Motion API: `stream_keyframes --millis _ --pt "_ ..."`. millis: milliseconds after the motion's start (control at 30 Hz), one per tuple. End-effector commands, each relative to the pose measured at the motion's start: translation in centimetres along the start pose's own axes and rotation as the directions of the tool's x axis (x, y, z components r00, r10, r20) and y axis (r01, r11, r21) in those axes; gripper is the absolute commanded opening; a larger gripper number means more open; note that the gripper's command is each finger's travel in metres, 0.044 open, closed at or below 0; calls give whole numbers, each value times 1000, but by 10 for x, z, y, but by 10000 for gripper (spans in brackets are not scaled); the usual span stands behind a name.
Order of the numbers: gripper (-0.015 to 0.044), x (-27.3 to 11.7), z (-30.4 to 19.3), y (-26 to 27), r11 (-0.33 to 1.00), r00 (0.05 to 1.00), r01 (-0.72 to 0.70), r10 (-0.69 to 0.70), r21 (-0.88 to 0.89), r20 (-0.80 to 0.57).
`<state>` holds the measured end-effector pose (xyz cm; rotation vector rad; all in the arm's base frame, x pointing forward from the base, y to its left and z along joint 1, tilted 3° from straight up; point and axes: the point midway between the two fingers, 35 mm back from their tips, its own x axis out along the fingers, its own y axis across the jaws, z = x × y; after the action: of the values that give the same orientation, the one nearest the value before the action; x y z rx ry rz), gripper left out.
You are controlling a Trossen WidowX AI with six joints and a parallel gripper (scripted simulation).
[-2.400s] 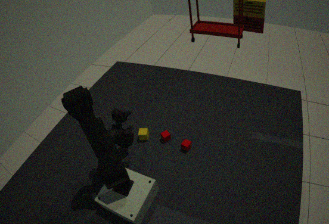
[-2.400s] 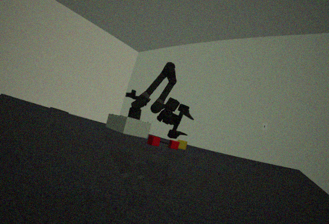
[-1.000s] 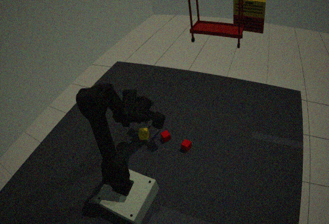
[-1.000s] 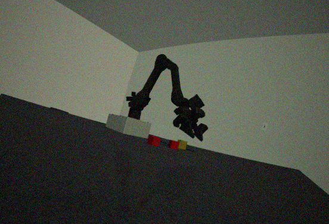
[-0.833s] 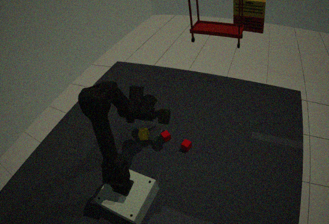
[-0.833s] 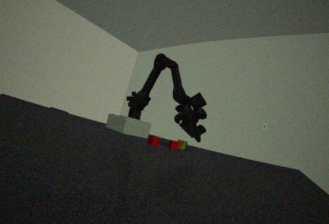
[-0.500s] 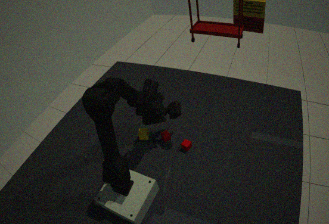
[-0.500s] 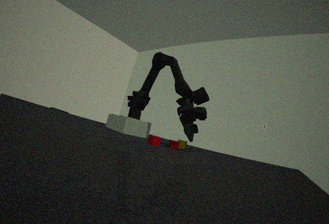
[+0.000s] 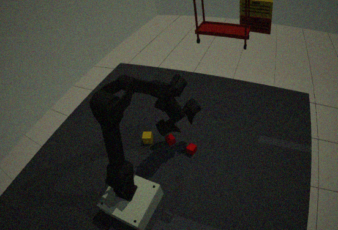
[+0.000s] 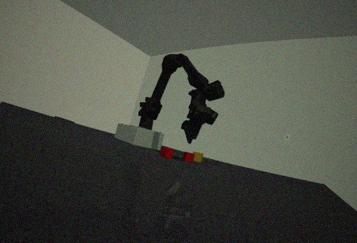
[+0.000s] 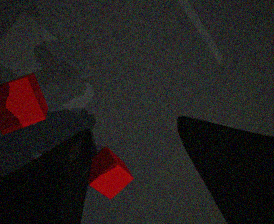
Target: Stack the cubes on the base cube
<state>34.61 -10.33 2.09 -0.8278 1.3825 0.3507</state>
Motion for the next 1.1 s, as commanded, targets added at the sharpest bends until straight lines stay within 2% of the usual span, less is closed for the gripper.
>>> stream_keyframes --millis 0,367,633,700,867,1067 --pt "265 -11 -18 -7 987 997 -77 76 -141 -9" --pt "265 -44 -67 -12 853 961 -251 277 -458 -12" --pt "265 -50 -73 -12 828 954 -266 301 -494 -8" --pt "265 -43 -73 -11 828 953 -266 301 -493 -7" --pt "265 4 -73 4 829 953 -266 302 -492 -7" --pt "265 11 -74 7 828 953 -266 301 -494 -8"
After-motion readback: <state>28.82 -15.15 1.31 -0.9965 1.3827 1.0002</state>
